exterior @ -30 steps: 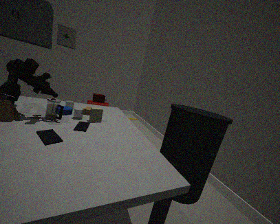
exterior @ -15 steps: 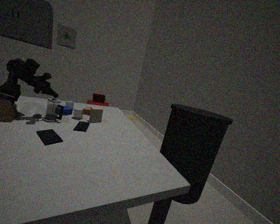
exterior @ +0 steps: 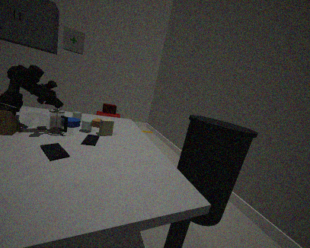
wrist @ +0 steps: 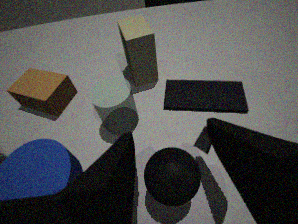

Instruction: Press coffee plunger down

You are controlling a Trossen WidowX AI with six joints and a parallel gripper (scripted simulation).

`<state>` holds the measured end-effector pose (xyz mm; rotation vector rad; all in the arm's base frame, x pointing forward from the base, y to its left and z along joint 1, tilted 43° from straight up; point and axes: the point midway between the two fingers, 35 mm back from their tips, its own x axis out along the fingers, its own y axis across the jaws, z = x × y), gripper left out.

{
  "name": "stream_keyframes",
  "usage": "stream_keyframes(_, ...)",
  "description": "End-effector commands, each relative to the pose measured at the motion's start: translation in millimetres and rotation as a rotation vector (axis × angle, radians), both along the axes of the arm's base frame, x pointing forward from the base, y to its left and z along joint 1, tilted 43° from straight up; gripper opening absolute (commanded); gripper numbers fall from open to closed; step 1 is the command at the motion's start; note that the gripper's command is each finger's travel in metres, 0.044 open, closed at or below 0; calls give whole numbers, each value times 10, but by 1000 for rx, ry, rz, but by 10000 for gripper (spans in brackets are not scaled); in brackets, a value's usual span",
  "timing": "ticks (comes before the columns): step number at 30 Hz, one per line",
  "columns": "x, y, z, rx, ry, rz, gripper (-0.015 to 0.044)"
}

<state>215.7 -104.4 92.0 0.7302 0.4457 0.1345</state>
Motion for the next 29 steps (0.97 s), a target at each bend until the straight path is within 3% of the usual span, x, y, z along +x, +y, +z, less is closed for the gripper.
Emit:
stream_keyframes(1,0,-5,-3,-3,1,-1,309)
stream_keyframes(6,0,-5,-3,-3,1,-1,440)
stream_keyframes(13,-27,-103,72,-6,12,0,440)
stream_keyframes(22,-232,-485,580,6,16,1,440)
stream_keyframes(29,-237,-488,589,6,16,1,440)
